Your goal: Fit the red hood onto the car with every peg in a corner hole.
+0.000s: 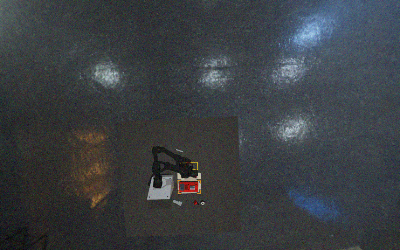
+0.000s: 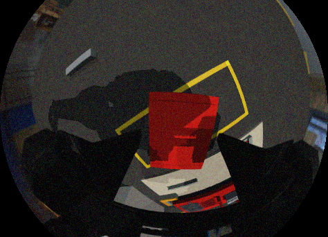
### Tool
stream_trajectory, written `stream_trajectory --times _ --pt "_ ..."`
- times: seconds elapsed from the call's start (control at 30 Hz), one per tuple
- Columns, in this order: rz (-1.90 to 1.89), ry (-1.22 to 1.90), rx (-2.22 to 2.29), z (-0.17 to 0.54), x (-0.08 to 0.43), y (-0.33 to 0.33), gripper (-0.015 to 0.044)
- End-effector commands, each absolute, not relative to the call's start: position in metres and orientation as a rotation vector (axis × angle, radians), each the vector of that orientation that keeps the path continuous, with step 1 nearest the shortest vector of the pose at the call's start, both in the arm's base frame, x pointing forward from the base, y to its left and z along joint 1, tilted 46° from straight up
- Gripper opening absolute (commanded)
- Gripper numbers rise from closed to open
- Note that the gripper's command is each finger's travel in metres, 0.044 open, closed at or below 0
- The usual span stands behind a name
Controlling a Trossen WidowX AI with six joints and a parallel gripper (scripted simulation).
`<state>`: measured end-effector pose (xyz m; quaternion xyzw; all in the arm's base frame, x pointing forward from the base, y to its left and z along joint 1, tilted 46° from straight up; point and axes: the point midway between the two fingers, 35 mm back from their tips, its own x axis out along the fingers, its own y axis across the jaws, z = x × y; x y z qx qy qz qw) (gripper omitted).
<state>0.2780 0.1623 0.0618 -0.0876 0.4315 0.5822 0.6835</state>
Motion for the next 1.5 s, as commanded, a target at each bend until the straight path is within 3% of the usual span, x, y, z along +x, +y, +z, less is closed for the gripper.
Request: stream_trajectory --times 0.0,0.77,0.9,1.2,1.47 --pt "1.300 0.976 -0.197 0.0585 0.2768 0.1626 0.0440" --pt "1.301 0.975 -0.196 0.0508 0.2759 0.1708 0.0440" --pt "1.306 0.967 -0.196 0.0538 0.2773 0.1709 0.0335" --pt "1.306 0.967 -0.196 0.0538 0.2773 0.1709 0.0275" --pt "1.305 0.968 -0.195 0.0585 0.2775 0.1657 0.0065"
